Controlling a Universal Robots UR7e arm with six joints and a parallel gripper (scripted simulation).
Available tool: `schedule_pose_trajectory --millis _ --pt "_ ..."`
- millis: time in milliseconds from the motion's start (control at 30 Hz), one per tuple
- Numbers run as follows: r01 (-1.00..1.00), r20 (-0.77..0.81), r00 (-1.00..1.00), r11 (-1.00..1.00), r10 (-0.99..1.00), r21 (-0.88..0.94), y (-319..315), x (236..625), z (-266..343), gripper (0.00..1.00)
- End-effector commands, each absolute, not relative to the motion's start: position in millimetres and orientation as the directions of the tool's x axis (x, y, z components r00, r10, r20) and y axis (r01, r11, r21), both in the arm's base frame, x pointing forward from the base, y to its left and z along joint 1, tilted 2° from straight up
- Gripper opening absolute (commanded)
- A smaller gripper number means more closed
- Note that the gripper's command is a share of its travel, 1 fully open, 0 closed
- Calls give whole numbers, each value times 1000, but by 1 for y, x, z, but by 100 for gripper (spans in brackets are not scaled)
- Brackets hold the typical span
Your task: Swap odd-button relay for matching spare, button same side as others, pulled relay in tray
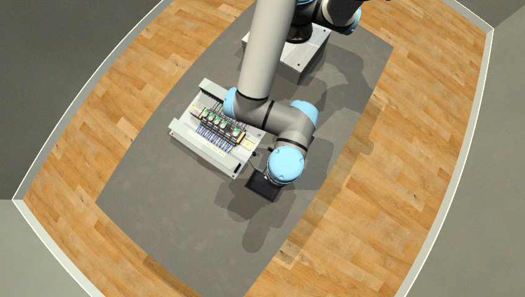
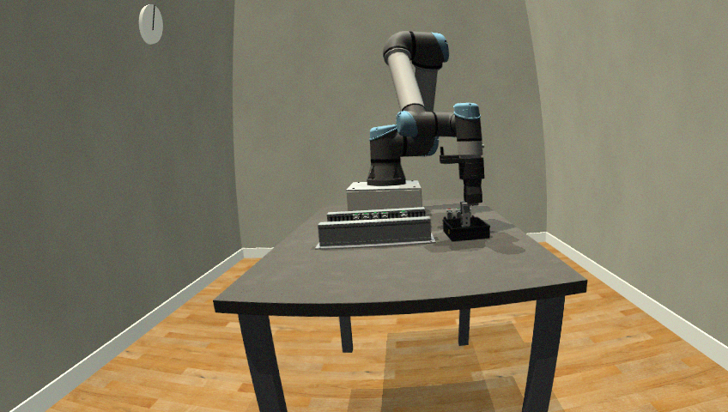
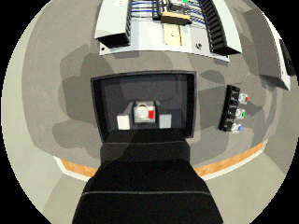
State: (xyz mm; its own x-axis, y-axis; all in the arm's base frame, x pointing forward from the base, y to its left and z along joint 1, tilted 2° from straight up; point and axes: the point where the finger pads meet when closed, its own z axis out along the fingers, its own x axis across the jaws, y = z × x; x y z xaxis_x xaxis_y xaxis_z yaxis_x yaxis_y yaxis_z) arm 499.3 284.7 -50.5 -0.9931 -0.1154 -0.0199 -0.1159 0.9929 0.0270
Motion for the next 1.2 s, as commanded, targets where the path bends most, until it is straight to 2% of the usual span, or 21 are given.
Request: schedule_pose_trajectory --millis 0,1133,1167 --pt "-116 -22 -993 993 -115 27 285 500 -50 0" --pt "-116 -22 -993 993 -115 27 285 500 -60 0" --pt "-116 -22 -993 993 -115 27 285 500 -60 100"
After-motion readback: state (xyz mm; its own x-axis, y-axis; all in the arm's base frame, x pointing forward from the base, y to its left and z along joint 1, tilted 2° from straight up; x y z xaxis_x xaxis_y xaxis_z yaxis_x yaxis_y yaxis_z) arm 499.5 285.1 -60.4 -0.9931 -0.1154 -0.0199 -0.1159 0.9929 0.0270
